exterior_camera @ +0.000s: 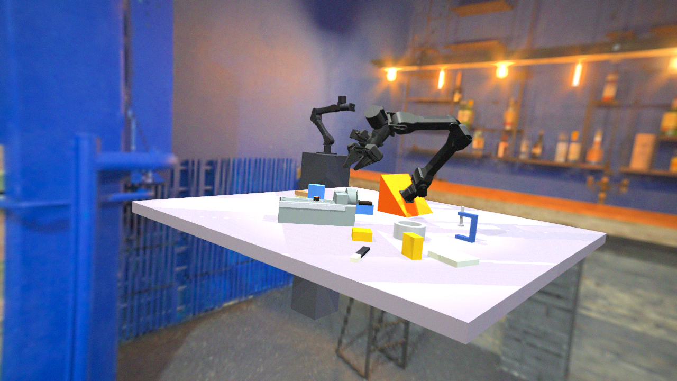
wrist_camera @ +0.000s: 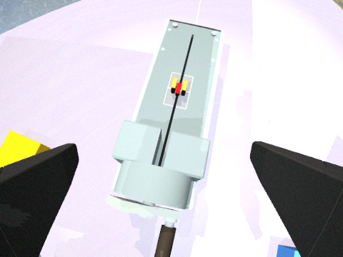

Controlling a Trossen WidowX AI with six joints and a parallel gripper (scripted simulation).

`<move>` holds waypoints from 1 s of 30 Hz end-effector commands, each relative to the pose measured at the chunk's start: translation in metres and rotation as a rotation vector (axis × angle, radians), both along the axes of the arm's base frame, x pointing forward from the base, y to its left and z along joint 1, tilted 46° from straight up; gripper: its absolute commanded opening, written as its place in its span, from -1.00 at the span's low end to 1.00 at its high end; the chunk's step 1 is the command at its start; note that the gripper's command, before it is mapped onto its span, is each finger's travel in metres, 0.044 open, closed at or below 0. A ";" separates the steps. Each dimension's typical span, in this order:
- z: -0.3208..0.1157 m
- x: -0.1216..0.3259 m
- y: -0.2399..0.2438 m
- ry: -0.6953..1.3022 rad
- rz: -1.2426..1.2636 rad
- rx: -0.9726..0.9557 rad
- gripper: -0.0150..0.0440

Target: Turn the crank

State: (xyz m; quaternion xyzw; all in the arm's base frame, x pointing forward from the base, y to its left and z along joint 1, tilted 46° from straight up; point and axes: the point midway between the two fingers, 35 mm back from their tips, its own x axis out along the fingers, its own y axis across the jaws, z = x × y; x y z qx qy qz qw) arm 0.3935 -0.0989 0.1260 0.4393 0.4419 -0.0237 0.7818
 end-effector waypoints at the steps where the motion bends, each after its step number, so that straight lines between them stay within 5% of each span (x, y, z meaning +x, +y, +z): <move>1: 0.008 -0.016 0.008 0.051 -0.064 -0.014 1.00; 14: 0.020 -0.052 0.023 0.154 -0.221 -0.049 1.00; 30: -0.032 -0.050 0.077 0.153 -0.220 -0.047 1.00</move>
